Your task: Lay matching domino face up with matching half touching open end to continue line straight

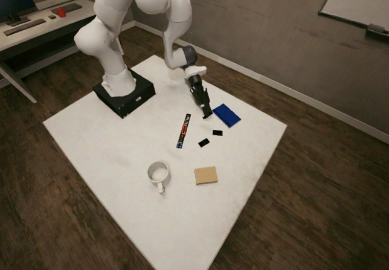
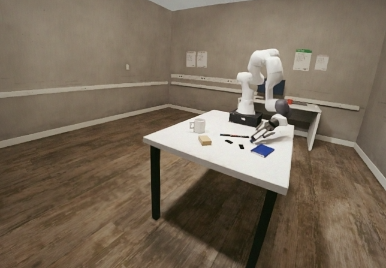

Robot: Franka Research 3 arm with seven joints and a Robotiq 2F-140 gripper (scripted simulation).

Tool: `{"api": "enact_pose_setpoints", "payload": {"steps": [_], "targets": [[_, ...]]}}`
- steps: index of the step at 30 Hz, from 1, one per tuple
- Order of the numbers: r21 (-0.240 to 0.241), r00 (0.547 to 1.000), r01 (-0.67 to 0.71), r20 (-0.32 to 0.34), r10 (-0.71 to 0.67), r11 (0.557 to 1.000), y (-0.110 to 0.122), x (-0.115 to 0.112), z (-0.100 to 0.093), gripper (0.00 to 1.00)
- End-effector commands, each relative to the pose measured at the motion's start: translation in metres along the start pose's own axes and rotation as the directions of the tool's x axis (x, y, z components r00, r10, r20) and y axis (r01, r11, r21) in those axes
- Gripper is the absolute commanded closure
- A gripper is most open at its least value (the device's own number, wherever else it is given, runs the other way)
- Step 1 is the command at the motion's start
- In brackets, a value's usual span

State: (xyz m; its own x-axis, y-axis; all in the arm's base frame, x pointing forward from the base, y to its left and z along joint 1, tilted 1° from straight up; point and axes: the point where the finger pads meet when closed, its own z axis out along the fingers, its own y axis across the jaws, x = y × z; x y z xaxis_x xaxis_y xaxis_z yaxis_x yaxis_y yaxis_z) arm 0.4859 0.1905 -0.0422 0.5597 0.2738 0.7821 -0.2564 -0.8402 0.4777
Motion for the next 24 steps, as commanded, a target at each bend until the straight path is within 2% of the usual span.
{"api": "enact_pose_setpoints", "payload": {"steps": [1, 6, 11, 13, 14, 15, 24], "targets": [[-0.094, 0.967, -0.25, -0.081, 0.243, 0.964, 0.0081, -0.0018, 0.0065, 0.77], [-0.147, 0.925, -0.373, -0.141, 0.354, 0.916, 0.0061, -0.0049, 0.008, 0.77], [-0.18, 0.863, -0.498, -0.196, 0.465, 0.848, 0.0057, -0.0056, 0.0084, 0.77], [-0.18, 0.863, -0.498, -0.196, 0.465, 0.848, 0.0057, -0.0056, 0.0084, 0.77], [-0.186, 0.824, -0.561, -0.222, 0.521, 0.807, 0.0057, -0.0056, 0.0084, 0.77], [-0.186, 0.808, -0.583, -0.231, 0.542, 0.791, 0.0057, -0.0056, 0.0084, 0.77], [-0.186, 0.807, -0.585, -0.232, 0.544, 0.789, 0.0057, -0.0056, 0.0084, 0.77]]}}
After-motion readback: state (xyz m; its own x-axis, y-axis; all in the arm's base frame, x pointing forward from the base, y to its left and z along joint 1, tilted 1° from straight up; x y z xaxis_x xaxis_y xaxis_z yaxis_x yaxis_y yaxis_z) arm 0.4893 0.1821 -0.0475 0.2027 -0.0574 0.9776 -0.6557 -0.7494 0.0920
